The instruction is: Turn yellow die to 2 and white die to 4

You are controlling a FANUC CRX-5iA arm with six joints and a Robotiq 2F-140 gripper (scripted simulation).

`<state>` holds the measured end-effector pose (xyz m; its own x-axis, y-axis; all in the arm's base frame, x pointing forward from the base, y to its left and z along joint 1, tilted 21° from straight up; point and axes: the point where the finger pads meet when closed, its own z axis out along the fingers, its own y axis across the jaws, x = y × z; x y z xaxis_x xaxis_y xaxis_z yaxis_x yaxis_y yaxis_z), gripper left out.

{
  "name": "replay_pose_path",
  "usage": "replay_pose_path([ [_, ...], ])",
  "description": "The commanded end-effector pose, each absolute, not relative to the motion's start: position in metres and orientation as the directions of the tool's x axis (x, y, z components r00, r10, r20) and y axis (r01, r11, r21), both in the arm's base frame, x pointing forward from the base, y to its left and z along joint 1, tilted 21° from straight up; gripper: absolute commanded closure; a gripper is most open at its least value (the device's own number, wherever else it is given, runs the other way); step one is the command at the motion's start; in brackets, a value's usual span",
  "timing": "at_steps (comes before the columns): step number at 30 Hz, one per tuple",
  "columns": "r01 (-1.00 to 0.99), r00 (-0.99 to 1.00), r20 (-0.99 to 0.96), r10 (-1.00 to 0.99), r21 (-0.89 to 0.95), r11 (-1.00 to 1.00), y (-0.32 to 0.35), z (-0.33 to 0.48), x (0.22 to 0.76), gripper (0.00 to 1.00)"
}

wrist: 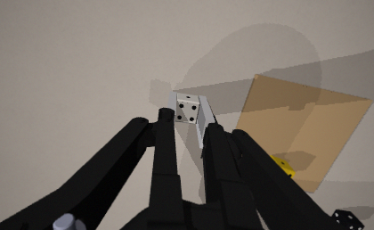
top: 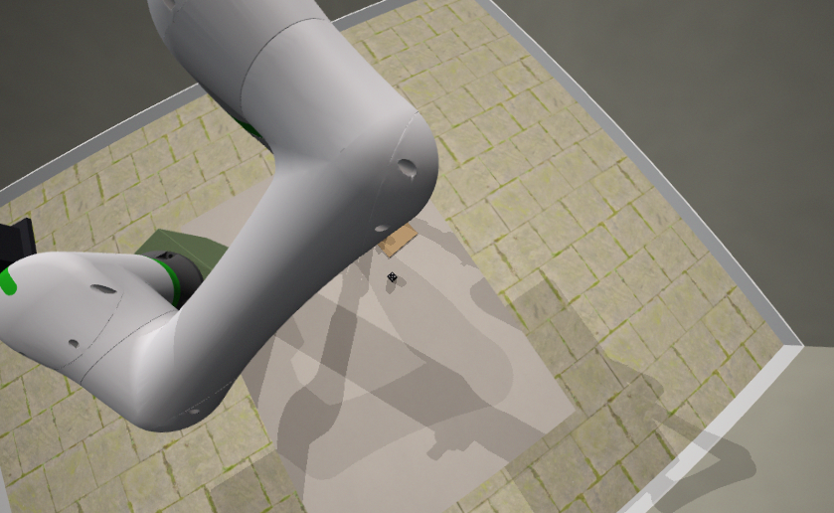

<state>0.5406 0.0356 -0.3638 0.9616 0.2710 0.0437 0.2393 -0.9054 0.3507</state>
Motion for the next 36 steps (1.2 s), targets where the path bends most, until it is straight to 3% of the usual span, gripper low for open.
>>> replay_pose_path([
  [1,0.239,0.962,0.044,0.271,0.351,-0.905,0.036,-0.364,0.541,0.87],
  [17,0.239,0.962,0.044,0.271,0.351,-0.905,0.037,-0.360,0.540,0.87],
  [36,0.239,0.962,0.044,0.271,0.351,-0.905,0.068,-0.272,0.527,0.87],
])
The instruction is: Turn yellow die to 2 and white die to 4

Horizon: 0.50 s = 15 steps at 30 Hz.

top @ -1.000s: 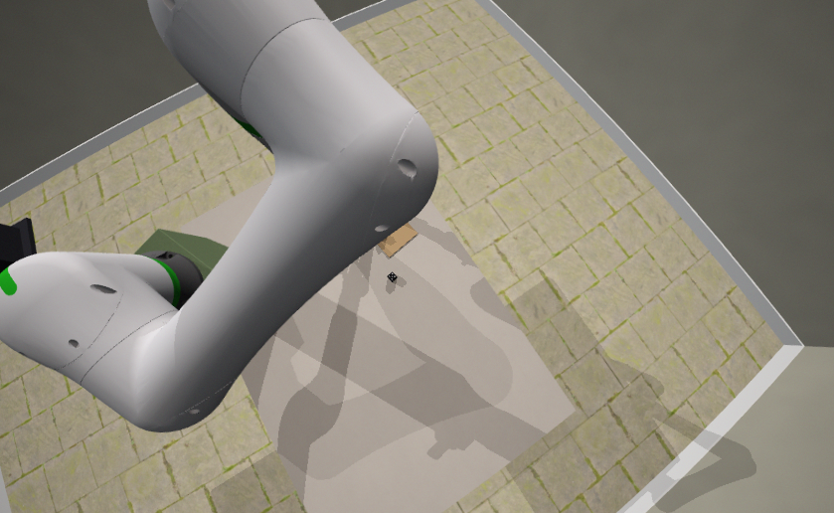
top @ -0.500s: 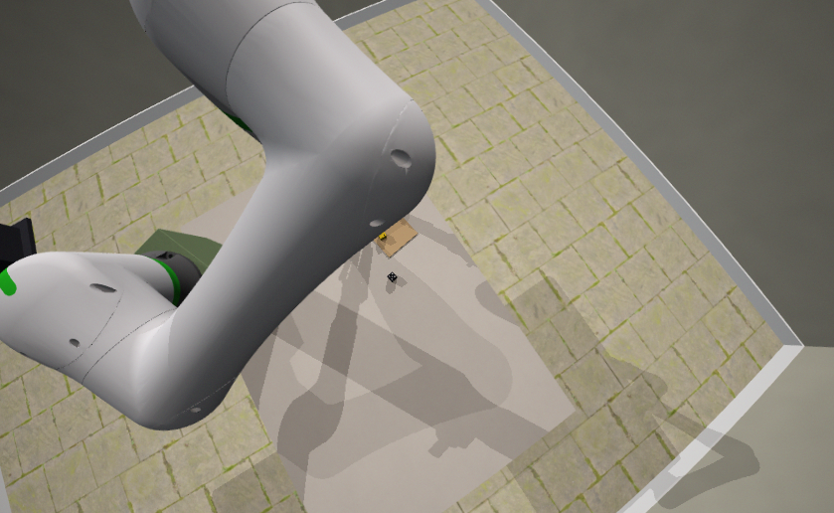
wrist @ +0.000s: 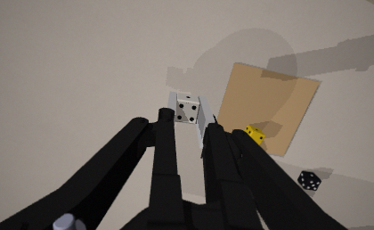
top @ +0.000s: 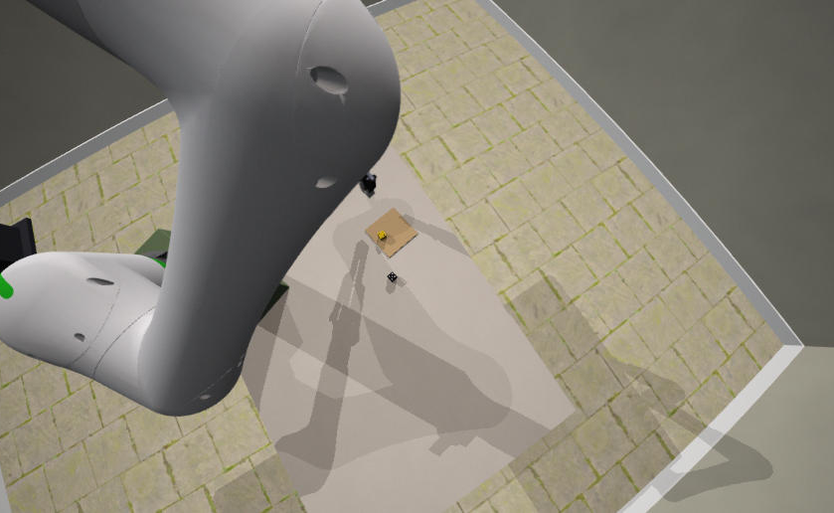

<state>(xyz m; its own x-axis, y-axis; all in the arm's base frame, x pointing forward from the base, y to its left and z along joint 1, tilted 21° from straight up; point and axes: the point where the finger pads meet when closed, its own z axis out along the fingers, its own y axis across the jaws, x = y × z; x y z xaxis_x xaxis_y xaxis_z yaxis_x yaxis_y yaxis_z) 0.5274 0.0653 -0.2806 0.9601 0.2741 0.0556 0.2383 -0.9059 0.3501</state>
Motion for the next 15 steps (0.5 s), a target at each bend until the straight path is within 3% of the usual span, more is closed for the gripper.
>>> replay_pose_path([
  [1,0.239,0.962,0.044,0.271,0.351,-0.905,0.068,-0.271,0.527,0.87],
  [13,0.224,0.965,0.049,0.256,0.349,-0.910,0.060,-0.266,0.531,0.87],
  [15,0.158,0.978,0.072,0.194,0.343,-0.926,0.021,-0.249,0.547,0.87],
])
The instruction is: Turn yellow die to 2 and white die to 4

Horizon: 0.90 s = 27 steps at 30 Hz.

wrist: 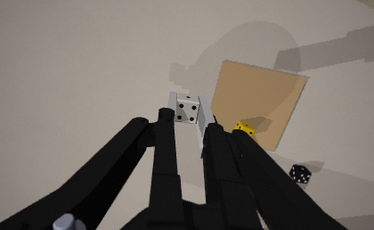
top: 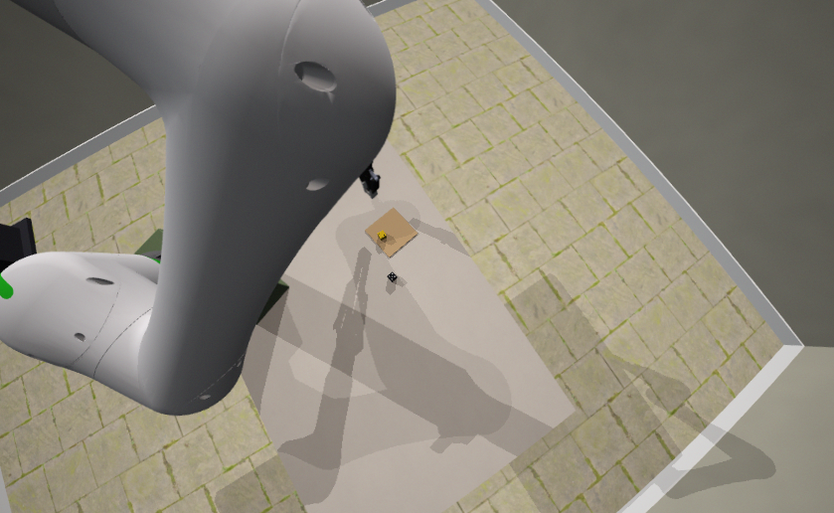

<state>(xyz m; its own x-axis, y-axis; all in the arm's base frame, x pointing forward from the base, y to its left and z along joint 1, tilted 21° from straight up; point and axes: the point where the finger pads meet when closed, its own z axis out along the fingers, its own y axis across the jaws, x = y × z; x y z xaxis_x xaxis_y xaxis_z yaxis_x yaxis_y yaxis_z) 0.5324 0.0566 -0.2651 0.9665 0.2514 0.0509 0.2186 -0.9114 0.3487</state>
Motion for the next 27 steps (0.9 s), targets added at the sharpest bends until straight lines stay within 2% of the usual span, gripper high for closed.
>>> replay_pose_path([
  [1,0.116,0.984,0.087,0.154,0.340,-0.933,-0.004,-0.238,0.555,0.87],
  [4,0.116,0.984,0.087,0.154,0.340,-0.933,-0.005,-0.238,0.556,0.87],
  [8,0.035,0.990,0.116,0.078,0.334,-0.942,-0.055,-0.217,0.568,0.87],
  [27,0.032,0.990,0.116,0.075,0.334,-0.942,-0.059,-0.222,0.569,0.87],
])
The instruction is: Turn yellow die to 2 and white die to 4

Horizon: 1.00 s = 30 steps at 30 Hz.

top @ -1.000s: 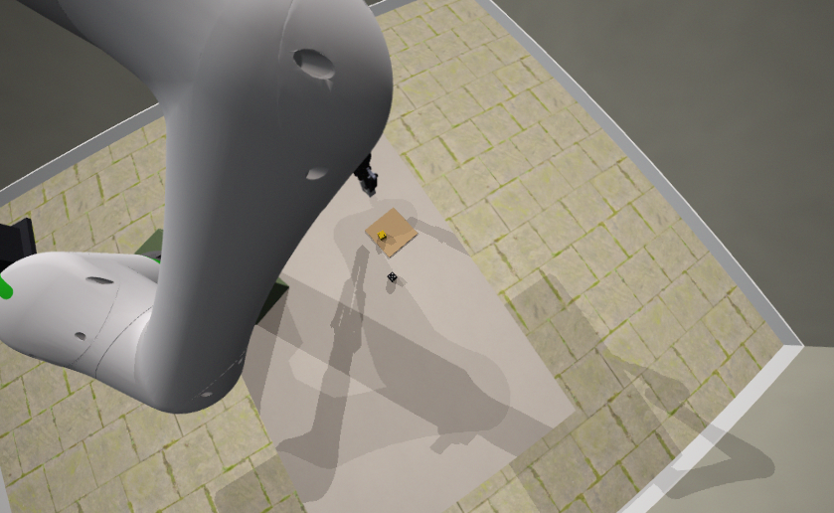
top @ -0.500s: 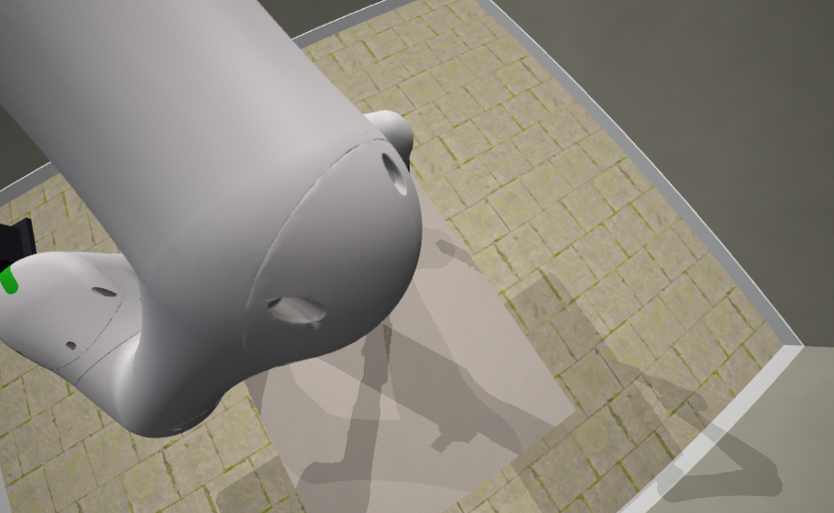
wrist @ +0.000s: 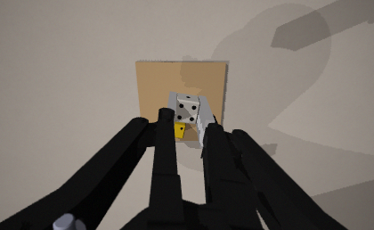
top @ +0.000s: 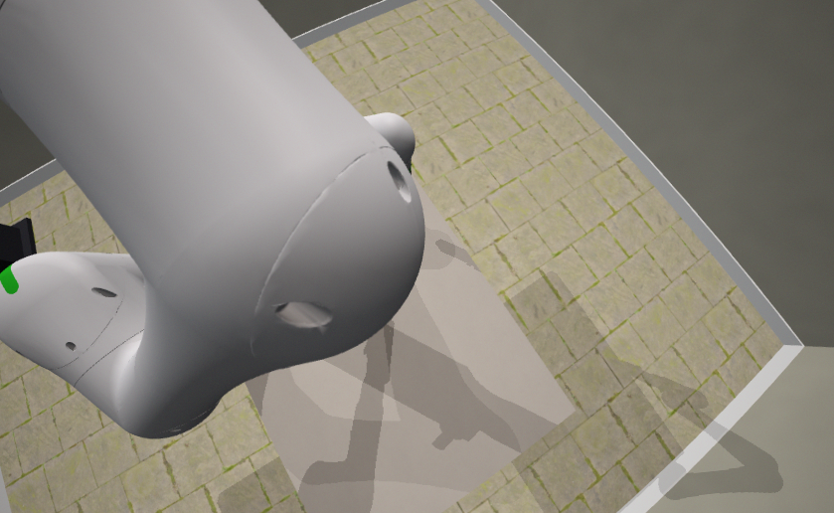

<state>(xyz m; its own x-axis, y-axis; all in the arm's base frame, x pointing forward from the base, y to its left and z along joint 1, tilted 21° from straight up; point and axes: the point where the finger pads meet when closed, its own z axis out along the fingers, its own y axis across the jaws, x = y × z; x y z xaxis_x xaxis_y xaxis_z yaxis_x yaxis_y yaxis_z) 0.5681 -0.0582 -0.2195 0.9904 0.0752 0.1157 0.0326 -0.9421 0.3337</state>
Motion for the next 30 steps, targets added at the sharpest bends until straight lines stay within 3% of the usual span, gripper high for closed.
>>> replay_pose_path([
  [1,0.032,0.990,0.116,0.075,0.334,-0.942,-0.060,-0.224,0.569,0.87],
  [30,0.032,0.990,0.116,0.075,0.334,-0.942,-0.088,-0.305,0.581,0.87],
])
